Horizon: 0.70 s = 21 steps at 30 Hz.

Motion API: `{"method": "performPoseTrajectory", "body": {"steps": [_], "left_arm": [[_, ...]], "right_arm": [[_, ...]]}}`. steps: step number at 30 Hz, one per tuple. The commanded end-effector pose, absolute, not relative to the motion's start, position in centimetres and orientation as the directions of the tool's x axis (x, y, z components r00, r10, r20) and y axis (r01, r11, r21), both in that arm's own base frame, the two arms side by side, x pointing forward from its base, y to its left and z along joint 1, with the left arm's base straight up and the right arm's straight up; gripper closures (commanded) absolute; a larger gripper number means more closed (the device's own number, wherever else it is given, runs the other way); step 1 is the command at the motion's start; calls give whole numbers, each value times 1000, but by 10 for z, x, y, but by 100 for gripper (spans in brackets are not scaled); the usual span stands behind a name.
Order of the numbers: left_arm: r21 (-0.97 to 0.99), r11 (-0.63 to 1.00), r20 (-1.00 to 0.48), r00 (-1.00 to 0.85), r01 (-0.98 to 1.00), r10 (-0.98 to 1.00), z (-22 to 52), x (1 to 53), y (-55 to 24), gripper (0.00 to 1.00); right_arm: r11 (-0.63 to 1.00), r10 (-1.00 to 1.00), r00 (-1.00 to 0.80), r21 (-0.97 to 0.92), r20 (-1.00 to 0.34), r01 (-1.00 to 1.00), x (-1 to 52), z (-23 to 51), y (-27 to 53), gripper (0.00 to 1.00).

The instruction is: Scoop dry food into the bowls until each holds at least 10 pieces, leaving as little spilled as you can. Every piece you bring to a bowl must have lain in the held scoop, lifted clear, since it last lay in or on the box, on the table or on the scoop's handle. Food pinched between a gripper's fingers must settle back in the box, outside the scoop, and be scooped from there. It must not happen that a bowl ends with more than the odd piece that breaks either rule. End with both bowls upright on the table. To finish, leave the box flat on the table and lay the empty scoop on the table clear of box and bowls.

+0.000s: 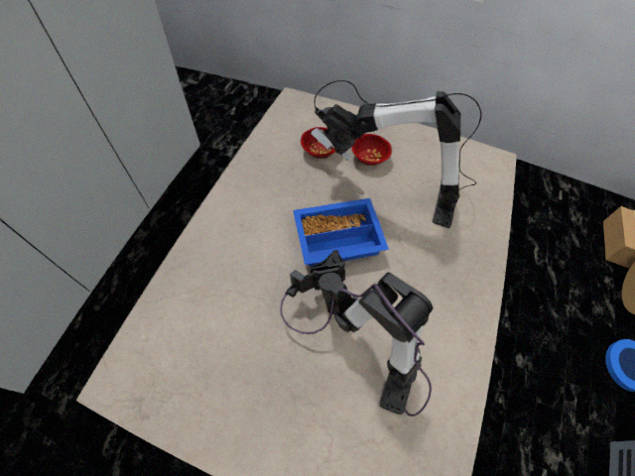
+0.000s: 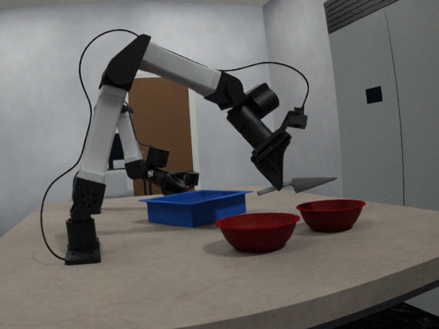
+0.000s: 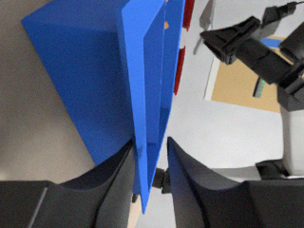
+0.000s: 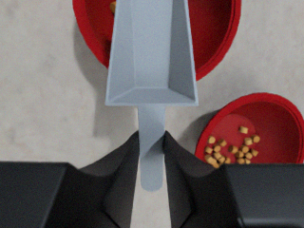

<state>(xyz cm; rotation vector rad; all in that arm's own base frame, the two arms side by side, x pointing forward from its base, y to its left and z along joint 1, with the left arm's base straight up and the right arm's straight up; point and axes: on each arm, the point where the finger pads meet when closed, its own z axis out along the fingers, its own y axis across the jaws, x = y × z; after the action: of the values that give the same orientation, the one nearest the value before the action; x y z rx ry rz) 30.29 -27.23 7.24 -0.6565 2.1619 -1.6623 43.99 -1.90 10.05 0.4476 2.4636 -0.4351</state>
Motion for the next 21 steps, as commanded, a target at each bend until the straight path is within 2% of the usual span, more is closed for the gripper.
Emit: {"method": "performPoseTrajectory", "body": {"steps": [1, 21], "left_arm": [[-981, 170, -17, -840, -90, -543, 89, 307, -272, 73], [-983, 167, -26, -839, -78, -543, 74, 311, -269, 73]], "right_arm": [[887, 214, -726, -181, -653, 424, 446, 122, -23, 100], [887, 214, -726, -181, -653, 424, 446, 122, -23, 100]]}}
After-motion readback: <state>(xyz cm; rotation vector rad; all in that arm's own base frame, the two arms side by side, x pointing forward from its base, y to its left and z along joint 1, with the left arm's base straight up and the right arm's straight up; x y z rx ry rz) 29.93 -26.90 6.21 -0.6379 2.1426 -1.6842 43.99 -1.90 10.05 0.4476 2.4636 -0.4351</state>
